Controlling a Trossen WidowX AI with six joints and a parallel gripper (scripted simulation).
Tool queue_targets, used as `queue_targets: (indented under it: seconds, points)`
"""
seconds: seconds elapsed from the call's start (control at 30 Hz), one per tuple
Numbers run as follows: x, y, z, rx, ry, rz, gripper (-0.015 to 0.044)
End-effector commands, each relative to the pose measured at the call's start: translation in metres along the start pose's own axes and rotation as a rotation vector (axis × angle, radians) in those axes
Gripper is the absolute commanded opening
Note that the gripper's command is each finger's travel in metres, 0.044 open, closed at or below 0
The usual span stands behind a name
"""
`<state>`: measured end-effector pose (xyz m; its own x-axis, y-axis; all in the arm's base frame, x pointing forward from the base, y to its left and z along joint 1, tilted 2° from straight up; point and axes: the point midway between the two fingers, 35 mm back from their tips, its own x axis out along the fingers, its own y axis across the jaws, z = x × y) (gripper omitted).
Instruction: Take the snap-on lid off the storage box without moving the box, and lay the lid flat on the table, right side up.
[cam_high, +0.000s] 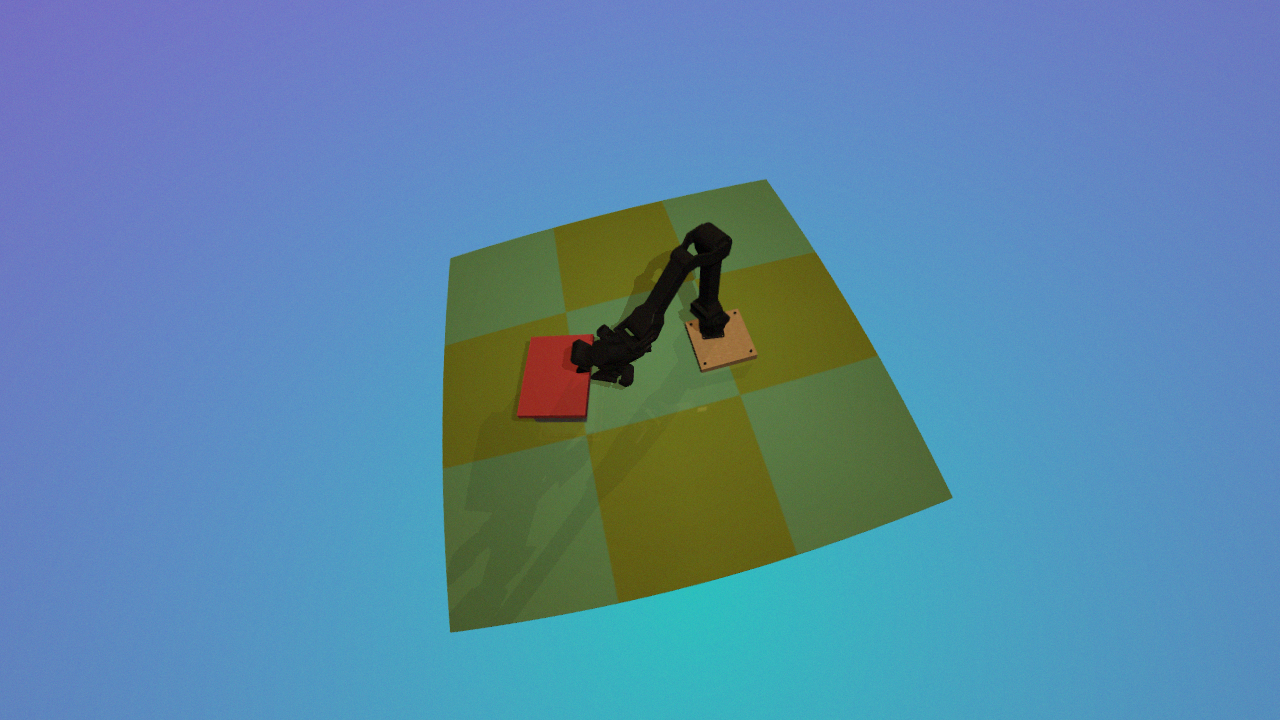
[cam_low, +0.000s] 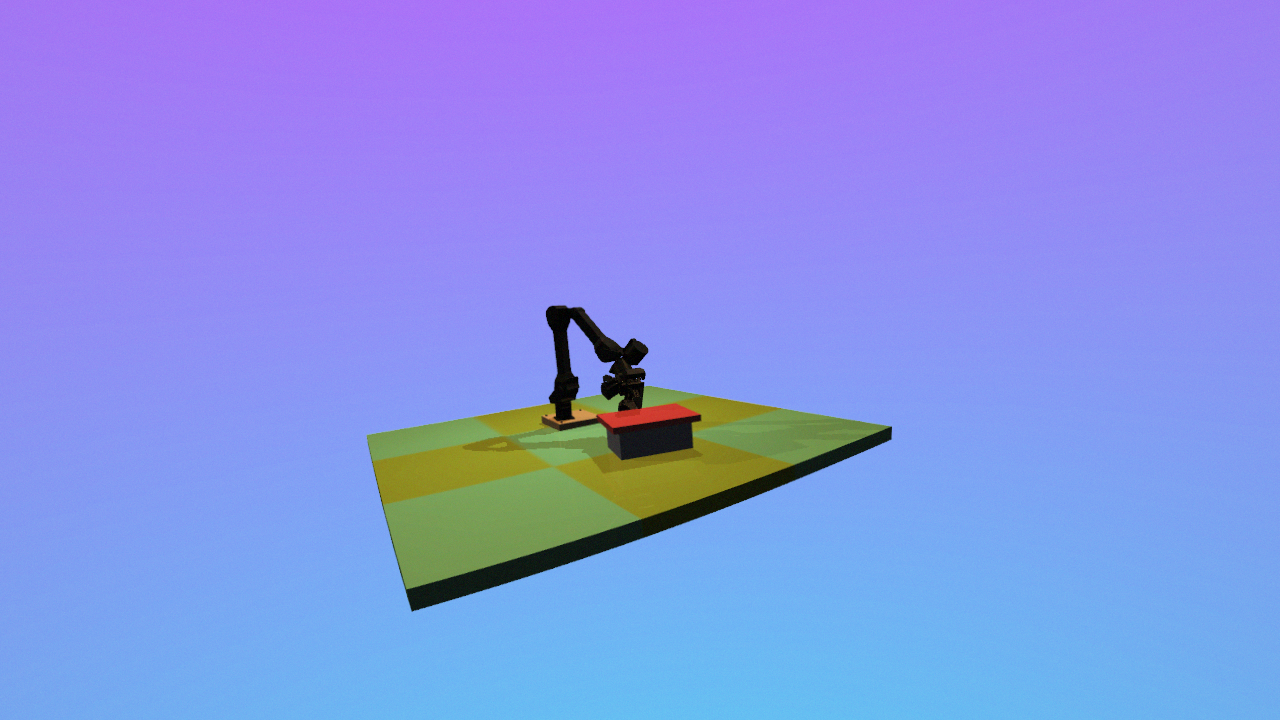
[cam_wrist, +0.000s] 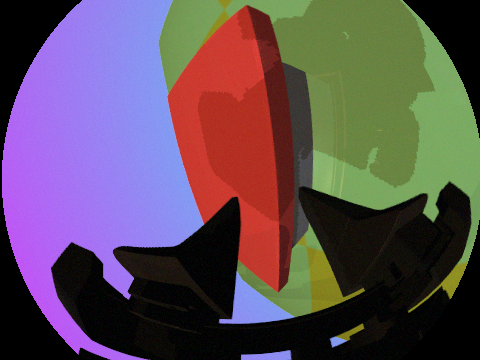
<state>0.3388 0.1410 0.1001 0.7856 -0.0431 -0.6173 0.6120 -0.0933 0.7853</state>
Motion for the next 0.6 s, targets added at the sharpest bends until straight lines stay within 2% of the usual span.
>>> queue_targets:
  seconds: [0.0,0.33,0.47,0.57]
  points:
    - [0.0011,0.0003,-0.0003,-0.004,0.004,0.001,0.0176]
    - [0.0011,0.0003,-0.0003,-0.004,0.004,0.001,0.0109]
    - [0.0011,0.0003,-0.0003,-0.004,0.004,0.001,0.0004]
    - [0.0009,-0.0002,0.0000,-0.001,0.002,0.000,0.0000]
